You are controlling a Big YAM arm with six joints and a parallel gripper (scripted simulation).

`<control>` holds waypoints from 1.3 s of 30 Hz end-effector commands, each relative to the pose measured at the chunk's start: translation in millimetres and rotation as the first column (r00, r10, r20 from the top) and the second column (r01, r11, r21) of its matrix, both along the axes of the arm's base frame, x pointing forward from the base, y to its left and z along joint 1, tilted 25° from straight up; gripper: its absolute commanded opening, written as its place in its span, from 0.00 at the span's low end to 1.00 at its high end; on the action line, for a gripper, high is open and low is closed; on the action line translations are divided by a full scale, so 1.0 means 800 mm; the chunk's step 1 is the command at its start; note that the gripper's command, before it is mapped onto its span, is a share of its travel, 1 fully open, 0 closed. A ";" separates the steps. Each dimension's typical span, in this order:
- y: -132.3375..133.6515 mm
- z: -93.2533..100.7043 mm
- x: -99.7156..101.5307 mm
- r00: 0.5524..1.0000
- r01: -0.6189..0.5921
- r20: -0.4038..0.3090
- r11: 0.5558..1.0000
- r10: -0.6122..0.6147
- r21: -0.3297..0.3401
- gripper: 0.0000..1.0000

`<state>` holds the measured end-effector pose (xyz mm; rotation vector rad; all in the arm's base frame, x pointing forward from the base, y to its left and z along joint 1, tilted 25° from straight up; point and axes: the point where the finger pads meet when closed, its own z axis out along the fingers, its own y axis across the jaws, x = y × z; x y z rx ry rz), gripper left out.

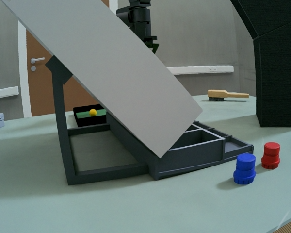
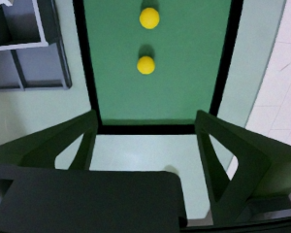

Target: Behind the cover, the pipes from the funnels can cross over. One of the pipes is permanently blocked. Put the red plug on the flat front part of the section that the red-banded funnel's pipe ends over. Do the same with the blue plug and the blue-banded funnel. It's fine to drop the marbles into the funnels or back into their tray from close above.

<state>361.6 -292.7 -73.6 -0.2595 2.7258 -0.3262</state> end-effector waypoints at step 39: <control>-0.010 -0.007 -0.003 1.000 -0.001 -0.013 1.000 0.001 0.002 0.80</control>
